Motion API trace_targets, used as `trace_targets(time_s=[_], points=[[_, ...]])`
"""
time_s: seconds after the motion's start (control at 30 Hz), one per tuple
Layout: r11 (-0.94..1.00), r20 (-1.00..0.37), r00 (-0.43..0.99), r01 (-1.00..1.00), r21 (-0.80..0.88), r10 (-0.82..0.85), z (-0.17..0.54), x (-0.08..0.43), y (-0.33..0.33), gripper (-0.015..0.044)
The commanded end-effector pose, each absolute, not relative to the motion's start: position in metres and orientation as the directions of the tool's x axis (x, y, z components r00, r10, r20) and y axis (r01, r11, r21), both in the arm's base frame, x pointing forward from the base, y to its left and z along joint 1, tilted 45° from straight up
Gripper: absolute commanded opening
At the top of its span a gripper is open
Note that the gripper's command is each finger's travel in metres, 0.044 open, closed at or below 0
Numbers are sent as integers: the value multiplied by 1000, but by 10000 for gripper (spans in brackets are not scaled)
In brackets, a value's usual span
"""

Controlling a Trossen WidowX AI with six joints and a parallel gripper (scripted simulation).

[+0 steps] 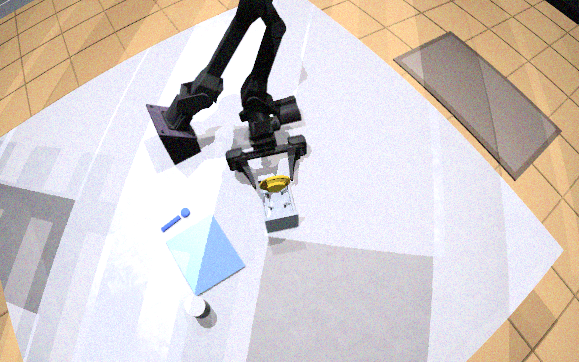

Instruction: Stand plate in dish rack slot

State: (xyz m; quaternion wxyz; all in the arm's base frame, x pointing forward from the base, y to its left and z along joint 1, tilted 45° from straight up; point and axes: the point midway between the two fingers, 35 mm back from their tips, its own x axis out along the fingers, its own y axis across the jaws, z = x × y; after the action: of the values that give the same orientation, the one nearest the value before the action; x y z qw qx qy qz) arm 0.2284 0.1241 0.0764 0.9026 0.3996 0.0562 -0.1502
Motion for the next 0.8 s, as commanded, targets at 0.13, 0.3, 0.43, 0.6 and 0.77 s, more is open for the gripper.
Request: trace_targets(time_s=[0.13,0.3,0.43,0.6,0.77], points=[[635,-239,943,332,698,-230,100,235,107,400],[638,-244,942,336,693,-231,126,238,84,400],[646,-236,944,329,689,-230,147,239,64,400],[659,-216,949,315,683,-229,164,236,45,400],[721,-268,933,357,593,-242,159,242,42,400]])
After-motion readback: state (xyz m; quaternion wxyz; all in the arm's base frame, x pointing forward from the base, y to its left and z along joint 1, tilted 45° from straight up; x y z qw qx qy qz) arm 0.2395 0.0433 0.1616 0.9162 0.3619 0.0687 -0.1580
